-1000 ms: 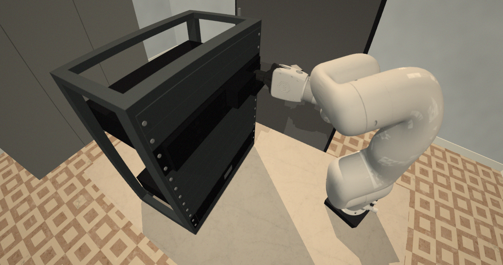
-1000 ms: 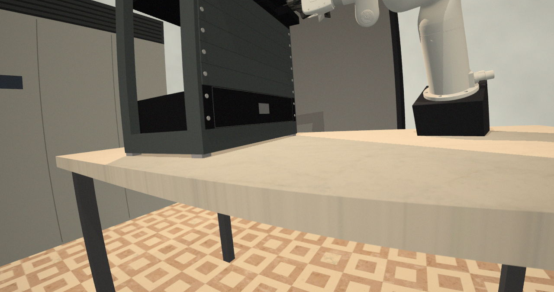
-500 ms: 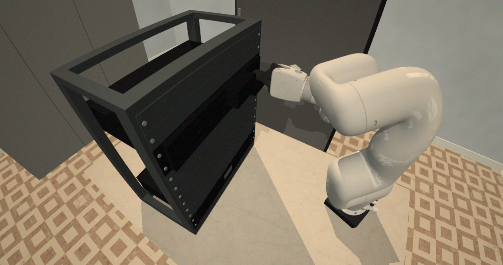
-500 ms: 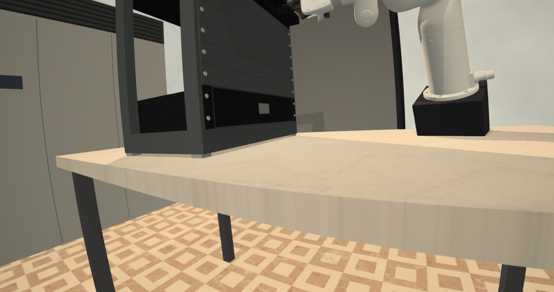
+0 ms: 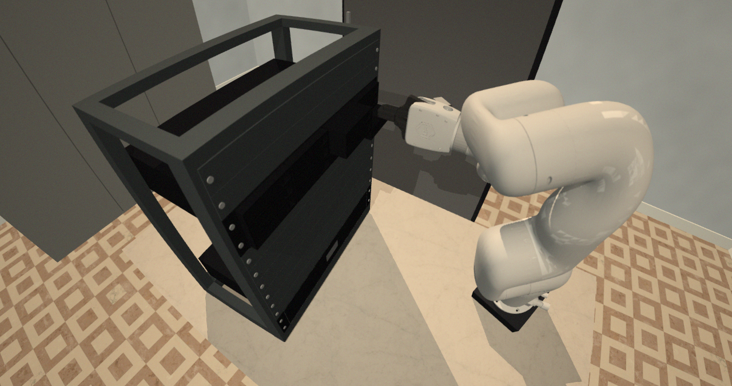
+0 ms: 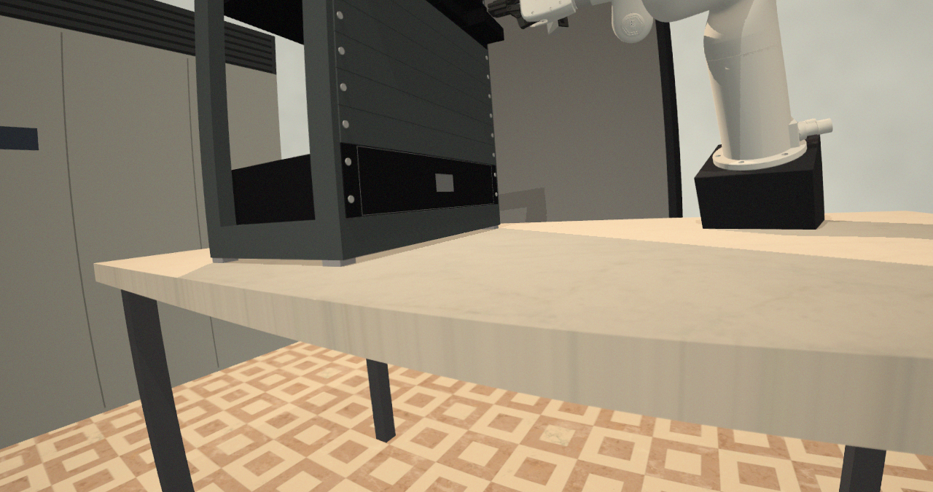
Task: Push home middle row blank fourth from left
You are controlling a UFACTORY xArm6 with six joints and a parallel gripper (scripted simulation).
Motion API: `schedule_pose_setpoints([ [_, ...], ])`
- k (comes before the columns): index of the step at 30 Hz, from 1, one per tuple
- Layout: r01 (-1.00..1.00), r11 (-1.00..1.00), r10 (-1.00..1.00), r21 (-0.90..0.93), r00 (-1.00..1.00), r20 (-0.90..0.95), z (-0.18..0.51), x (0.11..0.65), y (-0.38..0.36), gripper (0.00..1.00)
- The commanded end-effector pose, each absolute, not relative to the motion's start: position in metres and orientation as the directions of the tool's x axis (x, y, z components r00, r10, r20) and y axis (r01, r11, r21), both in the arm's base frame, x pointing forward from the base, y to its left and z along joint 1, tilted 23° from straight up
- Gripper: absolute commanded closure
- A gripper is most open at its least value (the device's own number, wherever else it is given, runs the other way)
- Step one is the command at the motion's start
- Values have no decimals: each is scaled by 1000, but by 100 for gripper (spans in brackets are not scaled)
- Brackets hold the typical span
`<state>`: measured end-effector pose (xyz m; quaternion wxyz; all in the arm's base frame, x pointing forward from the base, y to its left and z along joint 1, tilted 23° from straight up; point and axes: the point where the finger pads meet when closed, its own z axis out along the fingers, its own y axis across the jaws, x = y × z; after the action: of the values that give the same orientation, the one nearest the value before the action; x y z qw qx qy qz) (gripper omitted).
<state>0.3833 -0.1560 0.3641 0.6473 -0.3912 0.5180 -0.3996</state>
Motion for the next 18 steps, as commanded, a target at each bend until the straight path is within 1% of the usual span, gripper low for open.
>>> schedule_pose_setpoints([
  [1,112,372,-923,-921,145,-356,360,352,-160,100],
  [8,112,372,-923,-921,145,-356,355,323,-162,100],
  [18,112,372,-923,-921,145,-356,354,318,-163,100],
])
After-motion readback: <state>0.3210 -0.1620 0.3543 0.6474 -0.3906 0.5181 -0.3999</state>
